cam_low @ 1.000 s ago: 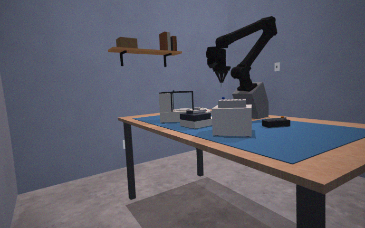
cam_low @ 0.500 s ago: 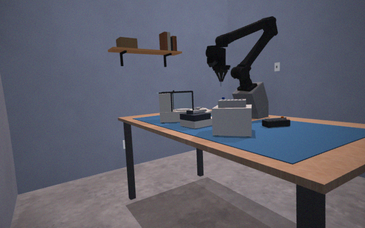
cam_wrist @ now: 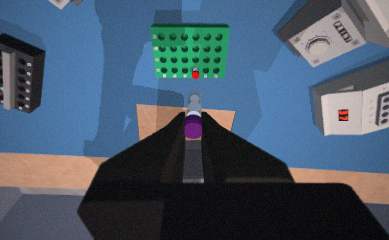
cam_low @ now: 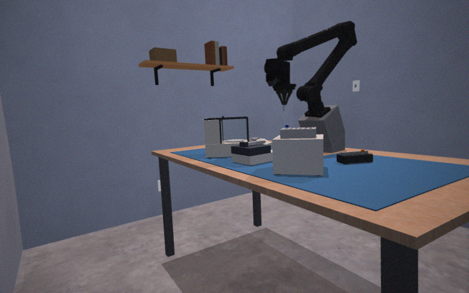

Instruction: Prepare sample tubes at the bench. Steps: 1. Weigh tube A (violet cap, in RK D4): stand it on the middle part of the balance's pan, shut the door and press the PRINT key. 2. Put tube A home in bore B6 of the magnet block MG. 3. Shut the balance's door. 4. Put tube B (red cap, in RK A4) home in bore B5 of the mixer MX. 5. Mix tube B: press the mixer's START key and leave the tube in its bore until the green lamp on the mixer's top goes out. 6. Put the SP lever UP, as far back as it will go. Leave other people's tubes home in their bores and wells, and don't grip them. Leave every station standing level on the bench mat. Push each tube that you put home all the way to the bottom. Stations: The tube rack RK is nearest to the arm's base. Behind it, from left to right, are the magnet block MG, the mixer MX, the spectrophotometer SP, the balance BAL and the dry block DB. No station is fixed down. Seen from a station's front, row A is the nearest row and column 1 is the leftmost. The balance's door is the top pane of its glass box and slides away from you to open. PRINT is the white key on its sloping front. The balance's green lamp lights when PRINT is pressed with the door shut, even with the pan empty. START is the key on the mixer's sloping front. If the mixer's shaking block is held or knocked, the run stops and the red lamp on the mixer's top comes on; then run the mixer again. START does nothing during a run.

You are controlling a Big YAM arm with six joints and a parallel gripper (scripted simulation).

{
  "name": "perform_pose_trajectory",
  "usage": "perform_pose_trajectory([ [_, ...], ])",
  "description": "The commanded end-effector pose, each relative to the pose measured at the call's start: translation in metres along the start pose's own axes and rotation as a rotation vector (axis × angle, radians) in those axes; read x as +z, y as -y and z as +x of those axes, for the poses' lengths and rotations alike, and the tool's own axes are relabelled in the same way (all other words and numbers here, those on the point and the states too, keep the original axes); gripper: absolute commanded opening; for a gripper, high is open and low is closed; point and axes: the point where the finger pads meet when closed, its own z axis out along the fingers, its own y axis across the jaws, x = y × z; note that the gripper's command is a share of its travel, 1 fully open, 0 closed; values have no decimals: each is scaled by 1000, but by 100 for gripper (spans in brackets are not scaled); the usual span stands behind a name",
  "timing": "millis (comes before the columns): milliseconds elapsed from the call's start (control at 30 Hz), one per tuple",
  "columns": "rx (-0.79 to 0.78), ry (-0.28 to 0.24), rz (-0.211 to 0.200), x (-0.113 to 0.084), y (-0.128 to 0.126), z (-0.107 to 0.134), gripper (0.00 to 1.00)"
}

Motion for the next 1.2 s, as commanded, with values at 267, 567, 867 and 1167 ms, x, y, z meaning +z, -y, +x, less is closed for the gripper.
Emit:
perform_pose_trajectory([
  [267, -12, 28, 5, -13, 1, -12, 9],
  [567, 39, 58, 20, -20, 21, -31, 9],
  [867, 140, 48, 29, -18, 80, -51, 9],
  [1167, 278, 42, 32, -16, 135, -68, 9],
])
